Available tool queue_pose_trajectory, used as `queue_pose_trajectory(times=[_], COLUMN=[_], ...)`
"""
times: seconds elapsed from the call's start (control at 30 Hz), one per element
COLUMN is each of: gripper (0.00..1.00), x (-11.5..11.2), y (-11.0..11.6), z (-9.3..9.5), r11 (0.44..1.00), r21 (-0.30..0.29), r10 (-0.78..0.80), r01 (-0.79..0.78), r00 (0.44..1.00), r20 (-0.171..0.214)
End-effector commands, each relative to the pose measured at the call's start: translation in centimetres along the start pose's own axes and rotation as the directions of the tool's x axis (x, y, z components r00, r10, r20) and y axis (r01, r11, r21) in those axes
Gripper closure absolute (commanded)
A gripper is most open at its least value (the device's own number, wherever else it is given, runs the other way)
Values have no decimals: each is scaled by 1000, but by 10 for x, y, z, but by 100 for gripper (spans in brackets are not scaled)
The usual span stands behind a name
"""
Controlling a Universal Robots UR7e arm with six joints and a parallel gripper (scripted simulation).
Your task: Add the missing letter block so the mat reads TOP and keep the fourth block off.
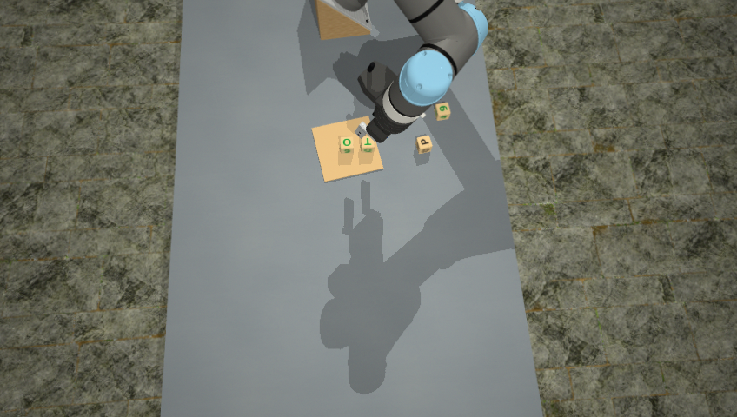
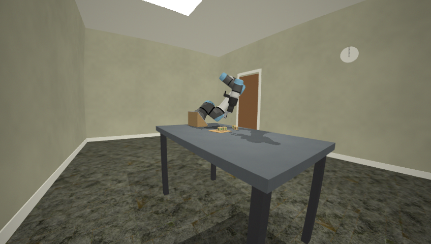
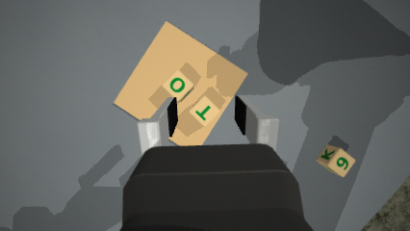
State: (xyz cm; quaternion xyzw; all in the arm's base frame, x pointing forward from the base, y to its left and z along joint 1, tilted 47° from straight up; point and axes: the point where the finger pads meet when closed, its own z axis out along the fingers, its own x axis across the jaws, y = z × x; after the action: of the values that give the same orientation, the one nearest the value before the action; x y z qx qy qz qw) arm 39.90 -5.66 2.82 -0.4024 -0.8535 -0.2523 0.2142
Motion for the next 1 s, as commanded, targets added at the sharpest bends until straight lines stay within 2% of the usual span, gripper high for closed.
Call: queue_pose_trajectory(times=[0.0,0.2,0.37,0.97], gripper=[0,0,0,0], x=[0,-7,-31,-32], y=[0,-7,-33,-33], z=[0,1,9,9], r11=[1000,1000,1000,1000], r21=[0,0,-1,-1], r10=[0,0,0,0], r01=[0,0,0,0], r00=[1000,1000,1000,1000], r20=[1,1,0,0])
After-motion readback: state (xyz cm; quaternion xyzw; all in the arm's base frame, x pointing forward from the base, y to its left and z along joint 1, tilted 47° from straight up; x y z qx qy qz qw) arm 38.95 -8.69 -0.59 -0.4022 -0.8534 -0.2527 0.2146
